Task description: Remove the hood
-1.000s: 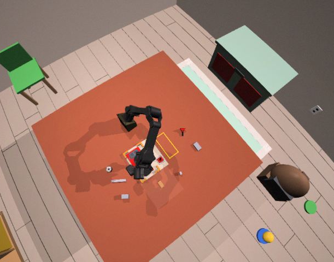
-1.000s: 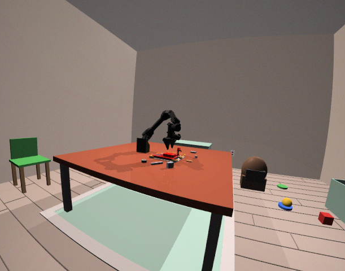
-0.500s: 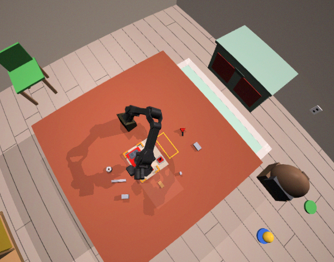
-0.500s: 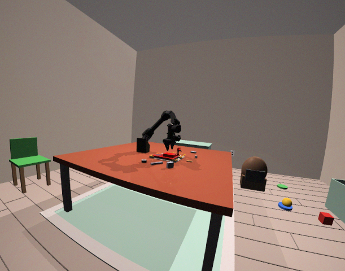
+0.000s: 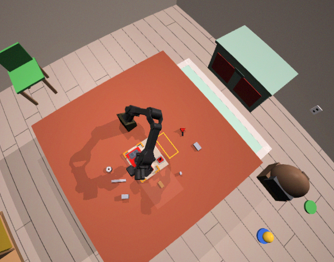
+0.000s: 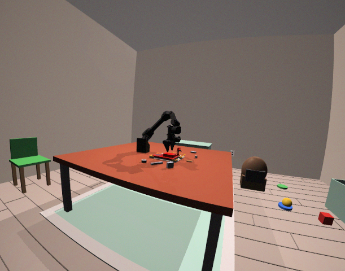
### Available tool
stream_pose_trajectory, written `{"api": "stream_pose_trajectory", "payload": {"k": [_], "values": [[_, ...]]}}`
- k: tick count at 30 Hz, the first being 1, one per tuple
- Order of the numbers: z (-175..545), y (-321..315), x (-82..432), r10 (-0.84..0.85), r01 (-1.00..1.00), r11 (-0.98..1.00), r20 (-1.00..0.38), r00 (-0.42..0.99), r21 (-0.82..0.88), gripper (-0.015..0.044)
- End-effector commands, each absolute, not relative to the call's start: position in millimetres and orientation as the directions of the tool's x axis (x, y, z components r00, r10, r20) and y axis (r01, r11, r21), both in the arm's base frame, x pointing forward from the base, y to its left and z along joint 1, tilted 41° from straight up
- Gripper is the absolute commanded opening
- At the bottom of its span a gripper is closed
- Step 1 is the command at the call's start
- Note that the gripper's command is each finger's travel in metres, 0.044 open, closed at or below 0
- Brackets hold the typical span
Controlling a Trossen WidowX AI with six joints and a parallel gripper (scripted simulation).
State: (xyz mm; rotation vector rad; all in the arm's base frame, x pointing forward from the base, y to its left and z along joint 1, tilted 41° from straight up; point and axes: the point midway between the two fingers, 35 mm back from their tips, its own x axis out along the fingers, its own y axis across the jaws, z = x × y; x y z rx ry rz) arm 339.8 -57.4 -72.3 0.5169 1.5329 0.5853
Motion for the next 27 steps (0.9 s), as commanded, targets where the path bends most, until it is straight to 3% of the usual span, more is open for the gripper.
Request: {"api": "stream_pose_trajectory", "payload": {"k": [1, 27], "values": [[-75.9, -54.2, 338.6, 0.648, -0.021, 0.76, -0.76, -0.049, 0.65, 0.044], [-87.2, -44.8, 338.3, 0.649, -0.021, 0.759, -0.759, -0.049, 0.651, 0.044]]}}
